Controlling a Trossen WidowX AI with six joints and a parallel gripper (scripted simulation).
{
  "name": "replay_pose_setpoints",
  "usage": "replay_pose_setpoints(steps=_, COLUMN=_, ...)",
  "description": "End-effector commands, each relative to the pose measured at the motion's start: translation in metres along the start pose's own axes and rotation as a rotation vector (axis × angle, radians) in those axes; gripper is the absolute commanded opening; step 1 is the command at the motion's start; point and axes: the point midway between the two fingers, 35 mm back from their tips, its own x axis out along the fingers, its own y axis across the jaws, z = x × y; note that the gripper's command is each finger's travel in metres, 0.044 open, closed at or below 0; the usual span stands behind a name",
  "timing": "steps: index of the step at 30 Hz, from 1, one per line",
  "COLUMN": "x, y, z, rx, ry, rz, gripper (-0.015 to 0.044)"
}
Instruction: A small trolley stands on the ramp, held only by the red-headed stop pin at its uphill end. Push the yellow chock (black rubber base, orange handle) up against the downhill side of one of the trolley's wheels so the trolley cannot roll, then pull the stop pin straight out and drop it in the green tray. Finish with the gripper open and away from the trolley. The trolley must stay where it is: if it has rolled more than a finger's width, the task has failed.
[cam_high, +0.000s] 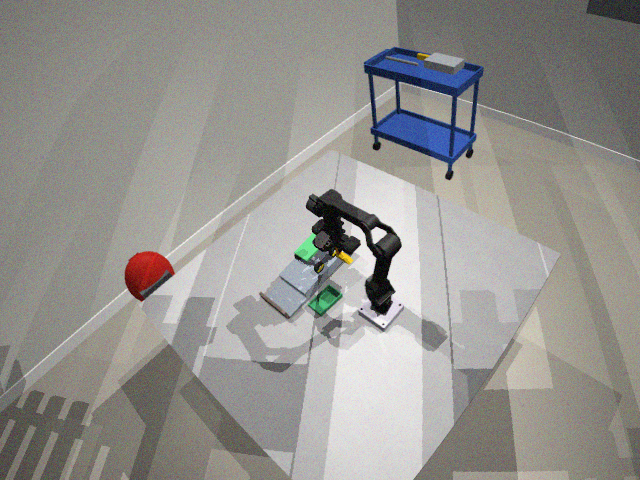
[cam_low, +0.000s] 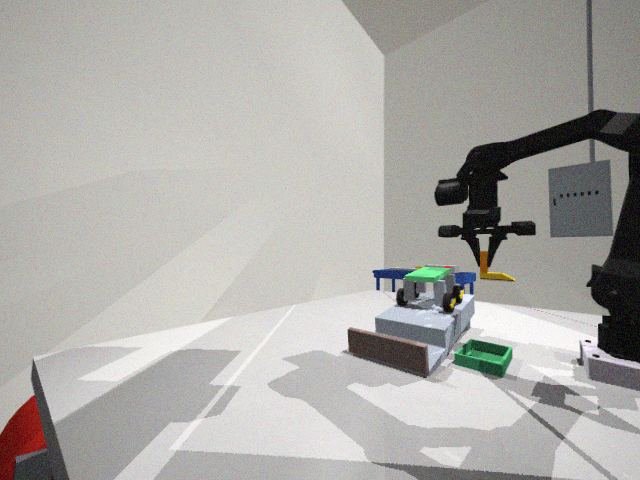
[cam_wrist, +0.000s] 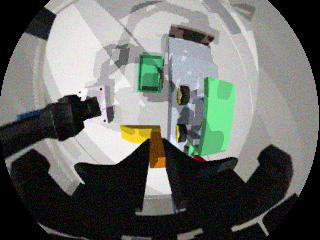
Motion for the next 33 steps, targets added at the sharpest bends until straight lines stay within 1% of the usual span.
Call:
replay_pose_setpoints(steps=1, x=0.002, y=-0.003, z=0.013, rx=0.002, ry=-0.007, rz=0.004, gripper=0.0)
replay_pose_setpoints(steps=33, x=0.012, y=-0.026, z=0.136, rx=0.001, ry=-0.019, rz=0.002, gripper=0.0)
